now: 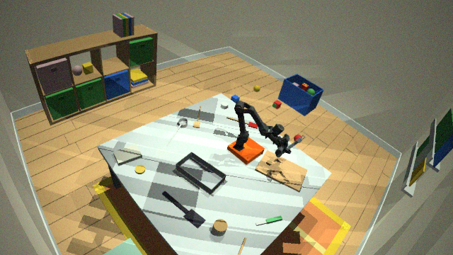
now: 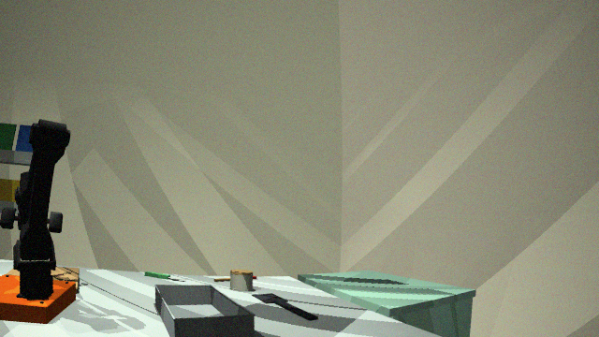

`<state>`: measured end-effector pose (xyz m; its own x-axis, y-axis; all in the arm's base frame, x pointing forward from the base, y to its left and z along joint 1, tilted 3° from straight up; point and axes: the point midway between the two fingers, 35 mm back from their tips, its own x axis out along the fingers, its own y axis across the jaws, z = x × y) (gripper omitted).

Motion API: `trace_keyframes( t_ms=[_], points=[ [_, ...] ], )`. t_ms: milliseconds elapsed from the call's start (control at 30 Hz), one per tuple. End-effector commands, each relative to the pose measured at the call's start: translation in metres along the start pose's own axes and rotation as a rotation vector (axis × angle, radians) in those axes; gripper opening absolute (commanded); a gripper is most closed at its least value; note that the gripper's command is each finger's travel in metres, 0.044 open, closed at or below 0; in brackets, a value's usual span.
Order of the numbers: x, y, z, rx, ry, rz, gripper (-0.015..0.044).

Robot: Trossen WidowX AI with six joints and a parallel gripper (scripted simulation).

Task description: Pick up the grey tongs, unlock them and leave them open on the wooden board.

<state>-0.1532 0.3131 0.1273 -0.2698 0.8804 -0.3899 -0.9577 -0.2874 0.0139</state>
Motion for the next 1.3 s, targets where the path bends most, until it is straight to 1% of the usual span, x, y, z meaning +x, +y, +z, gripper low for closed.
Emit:
trace_keyframes(
  t_ms=[0, 267, 767, 1267],
  points=[
    [-0.001, 0.0, 0.004, -0.002, -0.015, -0.002, -0.015],
    [0.004, 0.001, 0.003, -0.008, 0.021, -0.002, -0.015],
    [0.03, 0.005, -0.001, -0.038, 0.239, 0.0, -0.015],
    [0.047, 0.006, -0.008, -0.051, 0.458, 0.001, -0.015]
  ],
)
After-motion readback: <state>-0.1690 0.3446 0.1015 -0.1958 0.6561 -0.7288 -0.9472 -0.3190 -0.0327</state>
